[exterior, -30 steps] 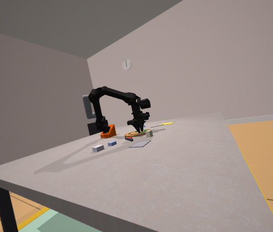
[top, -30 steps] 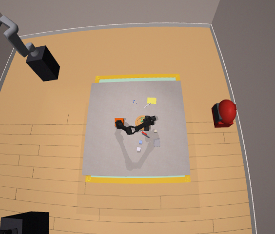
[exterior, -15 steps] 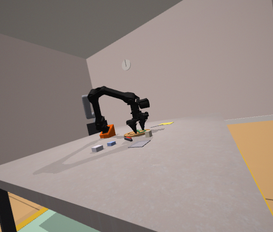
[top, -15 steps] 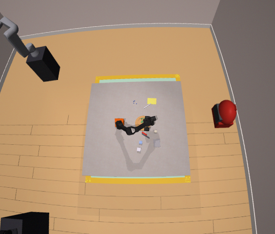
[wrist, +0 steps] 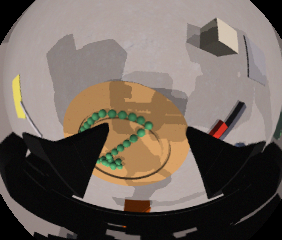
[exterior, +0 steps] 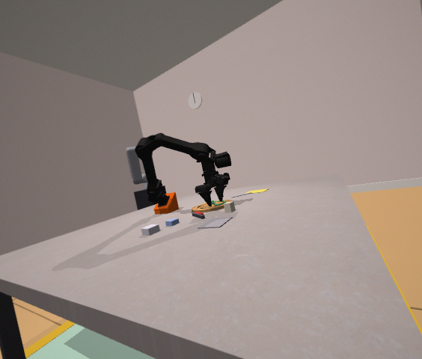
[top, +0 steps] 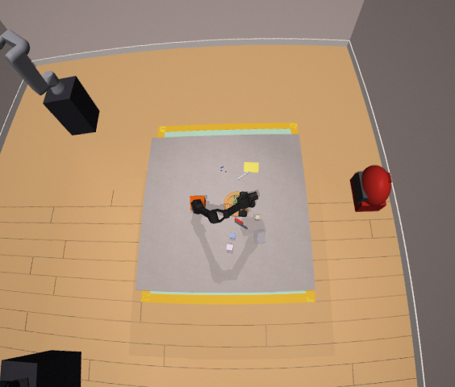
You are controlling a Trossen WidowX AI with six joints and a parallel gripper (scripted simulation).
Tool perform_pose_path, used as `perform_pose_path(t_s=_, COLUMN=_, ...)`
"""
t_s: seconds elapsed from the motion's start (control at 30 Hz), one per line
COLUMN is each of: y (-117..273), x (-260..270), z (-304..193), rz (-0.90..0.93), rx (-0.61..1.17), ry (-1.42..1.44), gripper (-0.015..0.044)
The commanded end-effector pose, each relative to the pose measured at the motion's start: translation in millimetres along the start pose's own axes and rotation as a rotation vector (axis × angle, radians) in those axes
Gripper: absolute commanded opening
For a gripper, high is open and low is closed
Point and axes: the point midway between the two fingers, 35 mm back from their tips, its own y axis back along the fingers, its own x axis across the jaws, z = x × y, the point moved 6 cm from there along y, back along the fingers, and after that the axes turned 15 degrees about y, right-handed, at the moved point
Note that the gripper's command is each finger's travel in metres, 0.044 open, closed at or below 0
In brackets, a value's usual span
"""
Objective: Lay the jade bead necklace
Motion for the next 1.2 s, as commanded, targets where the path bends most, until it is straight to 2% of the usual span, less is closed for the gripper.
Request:
perform_pose_path(t_s=0.0, y=4.3, x=9.9, z=-2.4, rz=0.002, rx=-0.004, ry=0.138, gripper=0.0361)
perform_pose_path(t_s=0.3, y=23.8, x=70.2, z=-28.1, rz=0.009, rx=-0.01, ry=1.072, gripper=0.0125)
perform_pose_path(t_s=0.5, y=32.9, x=100.8, z=-48.6, rz=0.004, rx=-0.005, ry=1.616, gripper=0.012)
perform_pose_path(t_s=0.9, y=33.1, x=101.6, z=-49.2, rz=0.004, rx=-0.005, ry=1.631, gripper=0.012)
perform_pose_path(t_s=1.1, y=17.1, x=101.6, z=-49.2, rz=0.003, rx=-0.004, ry=1.631, gripper=0.012)
perform_pose_path(t_s=1.17, y=25.5, x=101.6, z=-46.4, rz=0.002, rx=-0.016, ry=1.62, gripper=0.012)
